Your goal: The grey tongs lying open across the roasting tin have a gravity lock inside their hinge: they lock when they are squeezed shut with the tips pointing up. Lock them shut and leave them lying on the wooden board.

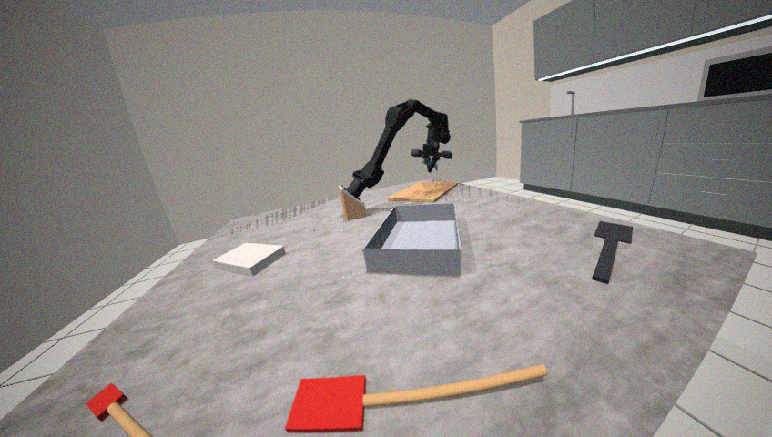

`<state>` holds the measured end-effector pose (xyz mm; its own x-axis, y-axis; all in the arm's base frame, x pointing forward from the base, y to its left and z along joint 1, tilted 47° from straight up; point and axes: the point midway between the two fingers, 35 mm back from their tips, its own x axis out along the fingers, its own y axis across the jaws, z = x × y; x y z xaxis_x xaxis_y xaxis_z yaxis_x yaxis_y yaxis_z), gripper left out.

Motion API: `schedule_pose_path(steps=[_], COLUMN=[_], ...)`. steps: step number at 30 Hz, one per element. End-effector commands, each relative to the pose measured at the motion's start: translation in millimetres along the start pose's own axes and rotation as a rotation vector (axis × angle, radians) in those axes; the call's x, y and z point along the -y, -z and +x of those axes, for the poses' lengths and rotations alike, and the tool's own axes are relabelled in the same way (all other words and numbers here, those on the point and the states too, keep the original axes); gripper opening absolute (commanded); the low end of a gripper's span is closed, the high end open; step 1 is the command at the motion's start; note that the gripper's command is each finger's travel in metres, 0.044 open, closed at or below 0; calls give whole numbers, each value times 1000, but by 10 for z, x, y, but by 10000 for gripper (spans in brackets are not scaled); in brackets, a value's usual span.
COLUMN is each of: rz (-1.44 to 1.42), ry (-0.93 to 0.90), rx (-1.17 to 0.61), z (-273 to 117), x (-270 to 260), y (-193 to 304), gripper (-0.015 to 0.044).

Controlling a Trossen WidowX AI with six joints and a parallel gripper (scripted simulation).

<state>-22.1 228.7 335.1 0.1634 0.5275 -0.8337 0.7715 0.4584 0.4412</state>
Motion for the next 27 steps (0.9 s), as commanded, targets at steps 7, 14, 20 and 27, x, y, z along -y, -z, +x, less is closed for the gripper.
schedule_pose_path(steps=[7, 14, 20, 27], rz=[-45, -73, -93, -113], ry=[-48, -79, -103, -128], rx=[-51, -98, -145, -207], z=[-129, -230, -327, -451], x=[152, 269, 373, 497], y=[139, 234, 309, 388], gripper=[-150, -150, -150, -150])
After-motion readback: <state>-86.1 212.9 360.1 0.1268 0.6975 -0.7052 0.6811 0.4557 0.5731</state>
